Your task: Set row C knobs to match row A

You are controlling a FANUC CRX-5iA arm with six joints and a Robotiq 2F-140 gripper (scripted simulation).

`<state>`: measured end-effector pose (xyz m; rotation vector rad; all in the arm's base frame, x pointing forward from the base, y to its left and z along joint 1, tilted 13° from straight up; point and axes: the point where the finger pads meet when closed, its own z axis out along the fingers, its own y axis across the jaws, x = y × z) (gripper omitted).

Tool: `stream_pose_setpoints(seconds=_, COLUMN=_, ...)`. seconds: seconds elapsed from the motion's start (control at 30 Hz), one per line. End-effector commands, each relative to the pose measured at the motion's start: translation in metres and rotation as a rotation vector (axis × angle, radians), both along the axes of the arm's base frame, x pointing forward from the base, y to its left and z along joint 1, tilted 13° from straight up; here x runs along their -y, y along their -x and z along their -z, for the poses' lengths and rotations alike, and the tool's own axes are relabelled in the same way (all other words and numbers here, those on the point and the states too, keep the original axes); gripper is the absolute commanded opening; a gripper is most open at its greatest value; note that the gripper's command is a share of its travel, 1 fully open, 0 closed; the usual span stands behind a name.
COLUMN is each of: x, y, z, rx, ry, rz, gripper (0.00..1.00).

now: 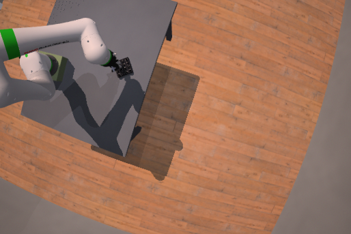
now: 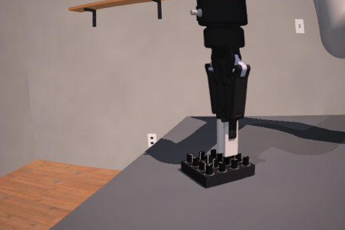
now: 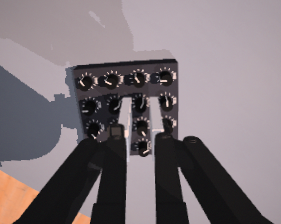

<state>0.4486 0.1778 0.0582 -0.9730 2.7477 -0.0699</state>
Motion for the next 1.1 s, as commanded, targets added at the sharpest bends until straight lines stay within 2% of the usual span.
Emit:
stream_pose_setpoints(seconds=0.0, x=0.0, y=0.0, z=0.0, rx=0.0, ry=0.0, rz=0.0, gripper=0.12)
stream_pose_setpoints(seconds=1.07, x=-0.001, y=-0.003, z=0.013, rx=0.0, ry=0.0, rz=0.0, gripper=0.12)
